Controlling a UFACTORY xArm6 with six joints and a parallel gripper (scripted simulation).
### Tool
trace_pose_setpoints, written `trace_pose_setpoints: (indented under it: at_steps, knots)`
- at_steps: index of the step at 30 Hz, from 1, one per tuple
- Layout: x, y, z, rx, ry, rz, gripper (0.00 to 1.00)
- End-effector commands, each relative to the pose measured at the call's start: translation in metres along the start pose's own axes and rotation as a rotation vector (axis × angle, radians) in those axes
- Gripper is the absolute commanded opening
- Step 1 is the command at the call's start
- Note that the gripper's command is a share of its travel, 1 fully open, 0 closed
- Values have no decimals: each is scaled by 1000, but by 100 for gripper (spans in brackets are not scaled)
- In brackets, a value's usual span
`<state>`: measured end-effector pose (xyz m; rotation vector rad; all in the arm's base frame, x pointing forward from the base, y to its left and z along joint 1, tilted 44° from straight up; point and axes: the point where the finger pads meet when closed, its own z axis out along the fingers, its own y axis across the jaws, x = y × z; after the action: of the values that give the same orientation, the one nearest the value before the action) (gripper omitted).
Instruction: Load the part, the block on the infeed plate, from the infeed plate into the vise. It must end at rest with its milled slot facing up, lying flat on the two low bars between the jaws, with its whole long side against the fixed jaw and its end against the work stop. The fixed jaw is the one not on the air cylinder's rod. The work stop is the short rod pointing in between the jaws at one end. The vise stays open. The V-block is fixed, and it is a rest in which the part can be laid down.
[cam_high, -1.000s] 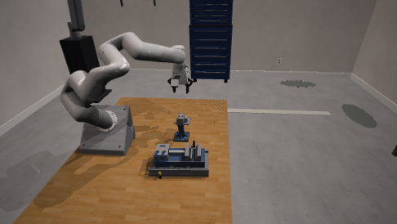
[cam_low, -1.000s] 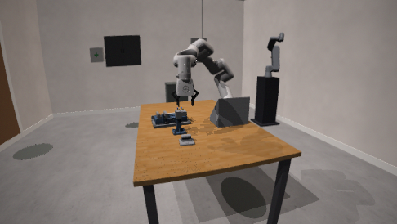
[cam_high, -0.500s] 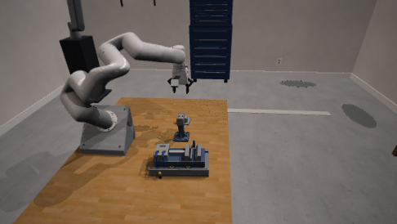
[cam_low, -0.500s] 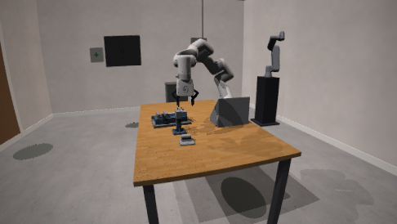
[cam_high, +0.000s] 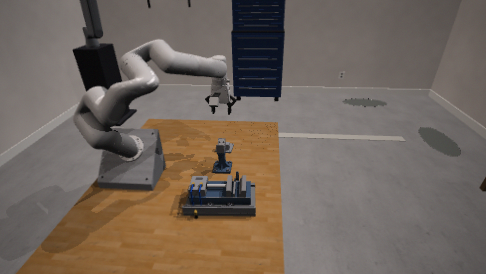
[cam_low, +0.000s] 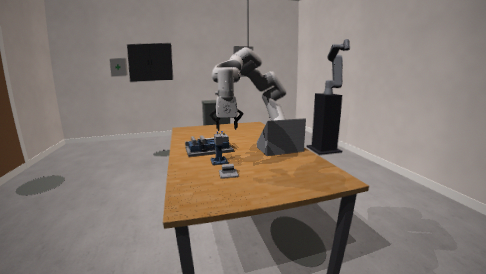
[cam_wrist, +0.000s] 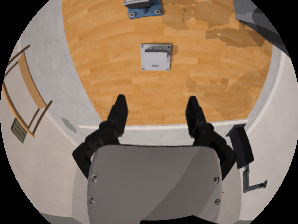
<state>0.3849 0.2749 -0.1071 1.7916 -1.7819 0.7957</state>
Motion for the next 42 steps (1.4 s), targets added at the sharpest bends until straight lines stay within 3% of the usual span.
trace_pose_setpoints:
  at_steps: [1, 22, 42]
  knots:
    - [-1, -1, -2, 3, -4, 1, 89]
    - [-1, -1, 3, 3, -3, 1, 89]
    - [-1, -1, 22, 3, -3, 1, 89]
